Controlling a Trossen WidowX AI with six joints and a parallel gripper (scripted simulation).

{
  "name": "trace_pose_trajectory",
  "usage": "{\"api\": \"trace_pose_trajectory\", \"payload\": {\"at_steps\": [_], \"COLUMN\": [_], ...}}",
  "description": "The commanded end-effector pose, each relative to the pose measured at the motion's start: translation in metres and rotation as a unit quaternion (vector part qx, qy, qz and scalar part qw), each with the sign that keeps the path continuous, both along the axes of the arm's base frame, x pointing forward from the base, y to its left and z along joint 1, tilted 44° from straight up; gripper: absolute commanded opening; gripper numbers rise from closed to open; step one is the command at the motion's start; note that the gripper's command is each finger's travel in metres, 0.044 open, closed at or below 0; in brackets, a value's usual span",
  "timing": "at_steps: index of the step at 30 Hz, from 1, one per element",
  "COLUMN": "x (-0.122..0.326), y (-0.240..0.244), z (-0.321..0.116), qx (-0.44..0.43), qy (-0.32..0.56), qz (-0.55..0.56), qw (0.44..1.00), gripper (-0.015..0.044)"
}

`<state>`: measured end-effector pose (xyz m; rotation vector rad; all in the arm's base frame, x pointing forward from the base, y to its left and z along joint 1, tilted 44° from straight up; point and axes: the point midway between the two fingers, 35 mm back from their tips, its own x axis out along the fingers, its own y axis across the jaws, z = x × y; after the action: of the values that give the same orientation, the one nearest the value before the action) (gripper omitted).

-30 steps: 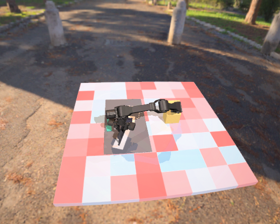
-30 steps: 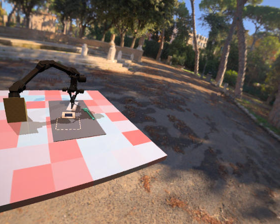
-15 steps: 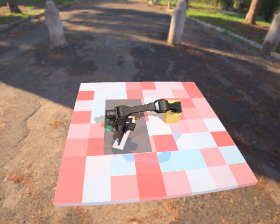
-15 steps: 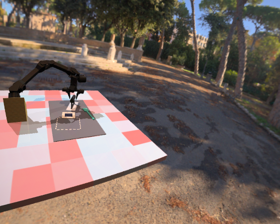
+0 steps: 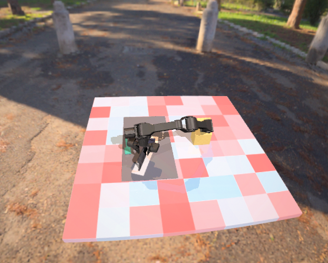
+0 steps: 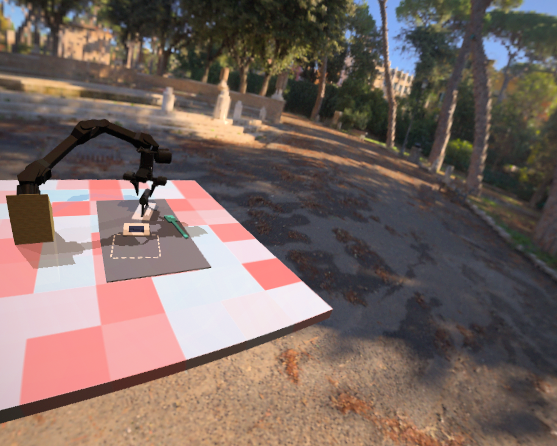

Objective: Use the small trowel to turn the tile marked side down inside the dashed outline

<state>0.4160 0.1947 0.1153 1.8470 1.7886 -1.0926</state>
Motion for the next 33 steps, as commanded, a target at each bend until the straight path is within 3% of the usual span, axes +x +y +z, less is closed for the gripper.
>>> {"api": "trace_pose_trajectory", "payload": {"at_steps": [1, 13, 33], "x": [0.004, 0.007, 0.007], "y": [-0.023, -0.036, -0.032], "z": [0.024, 0.029, 0.021], "qx": [0.003, -0.002, -0.037], "qy": [-0.008, -0.018, -0.216], "qz": [-0.004, -0.006, 0.148], "qw": [1.0, 1.0, 0.964], "gripper": [0.027, 0.03, 0.03]}}
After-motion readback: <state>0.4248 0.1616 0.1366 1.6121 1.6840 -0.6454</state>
